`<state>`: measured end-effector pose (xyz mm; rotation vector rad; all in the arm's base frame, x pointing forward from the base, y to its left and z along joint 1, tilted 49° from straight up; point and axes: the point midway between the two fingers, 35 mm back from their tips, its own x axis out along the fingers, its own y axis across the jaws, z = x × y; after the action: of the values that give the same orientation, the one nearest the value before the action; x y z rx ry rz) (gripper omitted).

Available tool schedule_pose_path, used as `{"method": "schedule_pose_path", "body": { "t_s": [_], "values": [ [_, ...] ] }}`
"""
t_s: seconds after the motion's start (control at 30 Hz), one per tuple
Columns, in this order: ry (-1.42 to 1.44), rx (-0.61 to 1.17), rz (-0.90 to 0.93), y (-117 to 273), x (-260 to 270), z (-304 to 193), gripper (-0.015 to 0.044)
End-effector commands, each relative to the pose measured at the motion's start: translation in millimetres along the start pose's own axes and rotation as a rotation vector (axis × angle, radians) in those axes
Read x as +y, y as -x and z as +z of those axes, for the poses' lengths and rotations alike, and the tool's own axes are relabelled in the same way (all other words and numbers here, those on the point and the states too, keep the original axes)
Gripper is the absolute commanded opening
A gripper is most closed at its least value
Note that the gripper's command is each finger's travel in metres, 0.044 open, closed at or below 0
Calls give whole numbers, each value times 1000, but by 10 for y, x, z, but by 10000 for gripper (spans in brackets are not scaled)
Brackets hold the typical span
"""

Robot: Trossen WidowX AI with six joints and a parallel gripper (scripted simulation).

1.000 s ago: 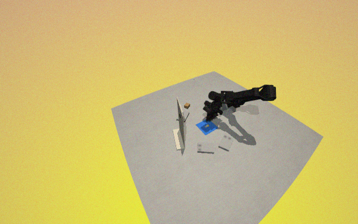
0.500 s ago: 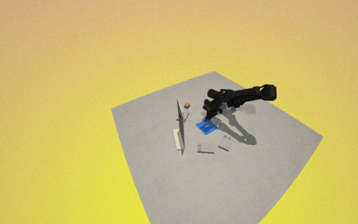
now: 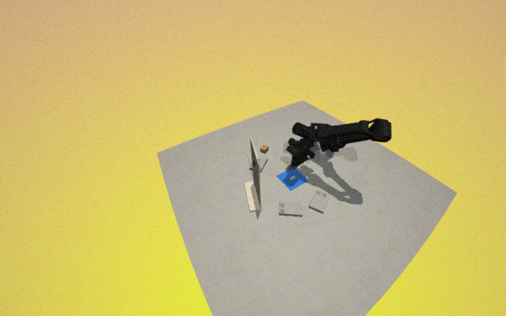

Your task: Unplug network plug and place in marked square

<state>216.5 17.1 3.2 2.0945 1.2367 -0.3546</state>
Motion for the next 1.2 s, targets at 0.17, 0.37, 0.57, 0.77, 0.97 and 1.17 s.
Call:
{"method": "schedule_pose_path", "body": {
  "t_s": [0.17,0.37,0.57,0.77,0.97,1.17],
  "values": [
    [14,4,7,79,76,-7,156],
    [13,4,7,127,102,-10,156],
    [13,6,8,177,127,-15,156],
    [12,8,9,228,152,-23,156],
    [12,10,11,281,176,-34,156],
    [12,13,13,336,201,-48,156]
  ]
}}
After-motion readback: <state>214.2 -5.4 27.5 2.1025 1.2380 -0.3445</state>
